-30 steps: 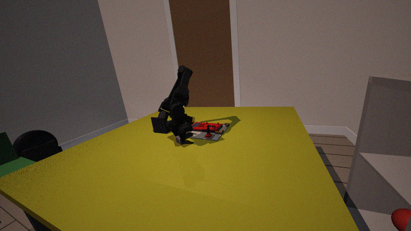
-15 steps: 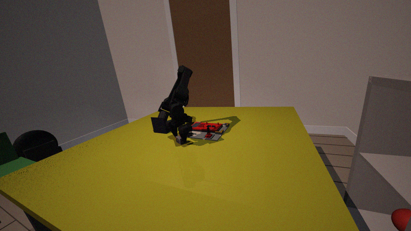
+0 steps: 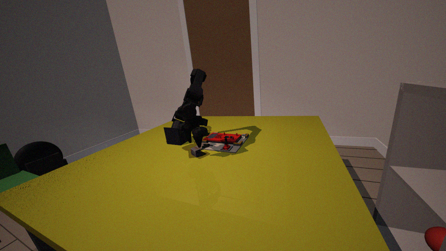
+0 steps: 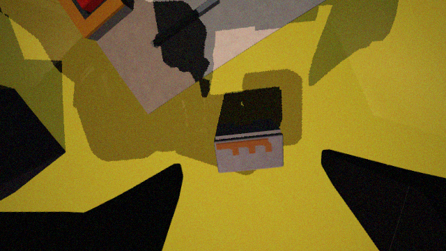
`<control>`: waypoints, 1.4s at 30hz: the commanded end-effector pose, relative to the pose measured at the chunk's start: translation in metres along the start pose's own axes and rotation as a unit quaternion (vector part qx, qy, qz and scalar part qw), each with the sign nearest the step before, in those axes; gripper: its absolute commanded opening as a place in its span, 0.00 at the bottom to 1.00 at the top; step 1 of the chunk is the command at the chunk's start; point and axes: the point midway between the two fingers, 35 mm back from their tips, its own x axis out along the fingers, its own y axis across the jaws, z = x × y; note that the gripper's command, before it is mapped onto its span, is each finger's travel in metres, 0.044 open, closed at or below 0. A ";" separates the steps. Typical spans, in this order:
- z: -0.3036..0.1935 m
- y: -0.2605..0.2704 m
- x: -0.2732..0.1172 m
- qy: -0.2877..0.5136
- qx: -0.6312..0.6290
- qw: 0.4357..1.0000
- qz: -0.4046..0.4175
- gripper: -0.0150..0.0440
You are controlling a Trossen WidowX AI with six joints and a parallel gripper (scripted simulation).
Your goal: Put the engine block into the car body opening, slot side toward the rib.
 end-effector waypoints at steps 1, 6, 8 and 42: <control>0.000 0.000 0.000 0.000 0.000 1.000 0.000 1.00; 0.000 0.000 0.000 0.000 0.000 1.000 0.000 1.00; 0.000 0.000 0.000 0.000 0.000 1.000 0.000 1.00; -0.001 -0.002 0.029 0.003 -0.004 1.000 0.001 1.00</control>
